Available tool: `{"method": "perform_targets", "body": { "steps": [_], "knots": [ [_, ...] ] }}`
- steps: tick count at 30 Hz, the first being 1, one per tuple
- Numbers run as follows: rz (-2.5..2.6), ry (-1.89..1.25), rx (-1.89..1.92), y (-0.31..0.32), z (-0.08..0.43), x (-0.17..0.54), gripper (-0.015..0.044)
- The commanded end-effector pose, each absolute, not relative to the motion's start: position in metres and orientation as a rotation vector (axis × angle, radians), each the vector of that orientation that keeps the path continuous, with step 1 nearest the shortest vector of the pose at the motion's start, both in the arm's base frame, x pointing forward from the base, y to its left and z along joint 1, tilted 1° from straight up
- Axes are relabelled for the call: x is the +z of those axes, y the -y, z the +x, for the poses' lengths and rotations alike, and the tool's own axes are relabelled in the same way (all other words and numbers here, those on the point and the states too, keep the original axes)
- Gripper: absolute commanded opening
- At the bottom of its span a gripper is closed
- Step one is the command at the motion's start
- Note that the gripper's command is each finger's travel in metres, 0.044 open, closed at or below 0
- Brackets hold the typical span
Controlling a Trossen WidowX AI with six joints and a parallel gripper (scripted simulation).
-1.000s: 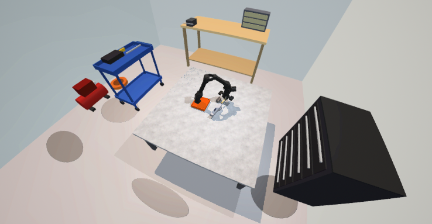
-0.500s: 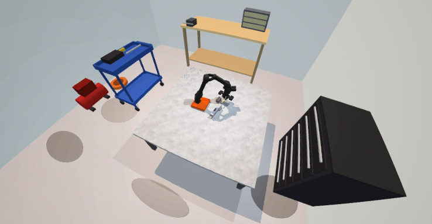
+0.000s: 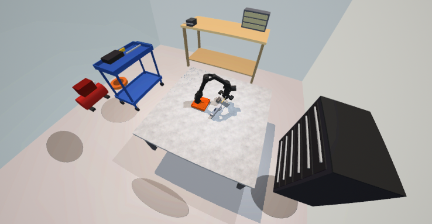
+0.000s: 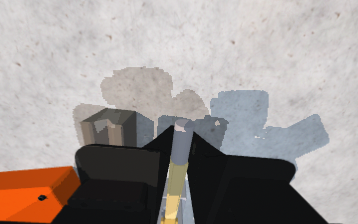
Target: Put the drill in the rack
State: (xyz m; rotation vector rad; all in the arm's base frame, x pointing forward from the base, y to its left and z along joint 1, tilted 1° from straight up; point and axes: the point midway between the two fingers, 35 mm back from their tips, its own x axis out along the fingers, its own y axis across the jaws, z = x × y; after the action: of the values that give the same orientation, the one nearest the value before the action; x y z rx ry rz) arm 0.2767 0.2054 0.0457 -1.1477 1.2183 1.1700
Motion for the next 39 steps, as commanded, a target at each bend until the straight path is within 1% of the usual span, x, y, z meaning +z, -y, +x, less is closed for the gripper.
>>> {"method": "perform_targets", "body": {
  "steps": [1, 39],
  "knots": [
    [-1.149, -1.213, 1.174, -0.206, 0.277, 0.049, 0.0],
    [-1.149, -1.213, 1.174, -0.205, 0.276, 0.064, 0.0]
  ]
}}
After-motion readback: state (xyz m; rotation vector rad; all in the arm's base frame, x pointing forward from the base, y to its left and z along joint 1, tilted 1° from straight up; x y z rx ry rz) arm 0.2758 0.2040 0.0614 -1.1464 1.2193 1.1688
